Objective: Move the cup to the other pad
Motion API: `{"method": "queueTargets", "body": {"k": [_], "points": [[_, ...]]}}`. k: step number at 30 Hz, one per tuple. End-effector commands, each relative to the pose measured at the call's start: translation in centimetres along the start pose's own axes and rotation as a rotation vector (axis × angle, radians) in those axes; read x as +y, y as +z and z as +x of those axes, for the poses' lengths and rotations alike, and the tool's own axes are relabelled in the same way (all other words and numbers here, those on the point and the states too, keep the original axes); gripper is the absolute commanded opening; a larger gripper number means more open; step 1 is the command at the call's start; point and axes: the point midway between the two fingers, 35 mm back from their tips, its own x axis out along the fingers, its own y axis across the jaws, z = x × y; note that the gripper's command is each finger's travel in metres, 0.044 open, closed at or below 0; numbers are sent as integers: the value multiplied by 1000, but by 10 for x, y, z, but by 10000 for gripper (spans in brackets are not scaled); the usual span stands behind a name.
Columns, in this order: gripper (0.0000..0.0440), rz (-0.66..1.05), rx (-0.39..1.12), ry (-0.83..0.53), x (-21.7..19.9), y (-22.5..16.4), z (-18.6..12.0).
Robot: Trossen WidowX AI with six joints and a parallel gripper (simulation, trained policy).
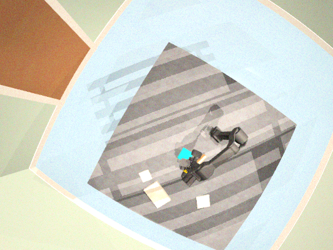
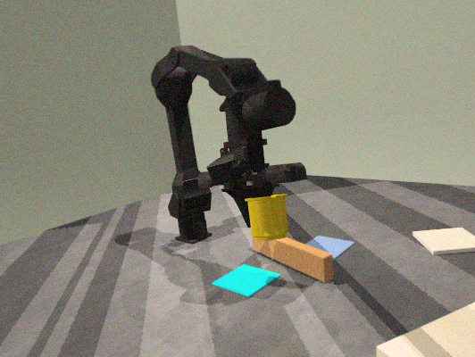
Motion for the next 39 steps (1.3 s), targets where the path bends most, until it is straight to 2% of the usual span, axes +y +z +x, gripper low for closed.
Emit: {"method": "queueTargets", "body": {"k": [1,12,20,28,33,39], "points": [[0,13,-8,-5,-7,3,10],[4,47,-10,-12,-23,2,35],[33,66,-5,-32,-39,-3,52],[85,95,-5,-58,-54,-5,63],[184,119,-14,-7,-49,0,61],[193,130,-11,41,-48,2,54]]}}
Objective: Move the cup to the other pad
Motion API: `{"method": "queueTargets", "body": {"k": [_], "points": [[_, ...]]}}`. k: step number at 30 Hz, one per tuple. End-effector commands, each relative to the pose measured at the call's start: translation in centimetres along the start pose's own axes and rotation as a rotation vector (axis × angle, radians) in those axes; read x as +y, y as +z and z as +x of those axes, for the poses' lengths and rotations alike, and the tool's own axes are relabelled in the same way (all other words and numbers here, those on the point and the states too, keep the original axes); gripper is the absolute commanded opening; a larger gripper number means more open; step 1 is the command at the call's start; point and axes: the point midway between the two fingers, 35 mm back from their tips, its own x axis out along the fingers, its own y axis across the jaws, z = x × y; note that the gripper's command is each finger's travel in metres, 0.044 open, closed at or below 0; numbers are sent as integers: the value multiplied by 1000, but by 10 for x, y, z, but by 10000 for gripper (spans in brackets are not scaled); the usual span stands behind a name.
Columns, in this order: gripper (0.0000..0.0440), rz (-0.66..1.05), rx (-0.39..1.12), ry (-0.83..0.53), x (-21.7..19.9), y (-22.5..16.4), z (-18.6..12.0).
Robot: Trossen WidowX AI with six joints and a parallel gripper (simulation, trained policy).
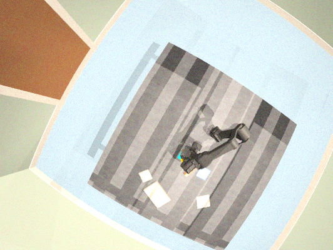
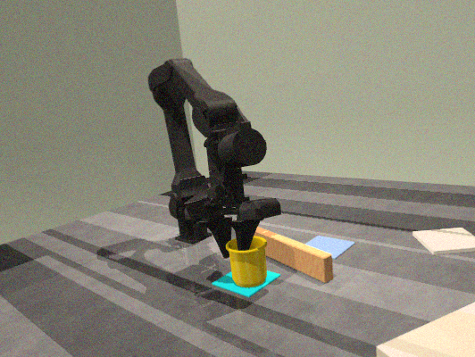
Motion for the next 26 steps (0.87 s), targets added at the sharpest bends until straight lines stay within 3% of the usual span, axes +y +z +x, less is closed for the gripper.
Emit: {"method": "queueTargets", "body": {"k": [1,21,26], "points": [[196,10,13,27,-2,-1,-3],[295,70,14,142,-9,5,-43],[349,88,-4,183,-7,11,-61]]}}
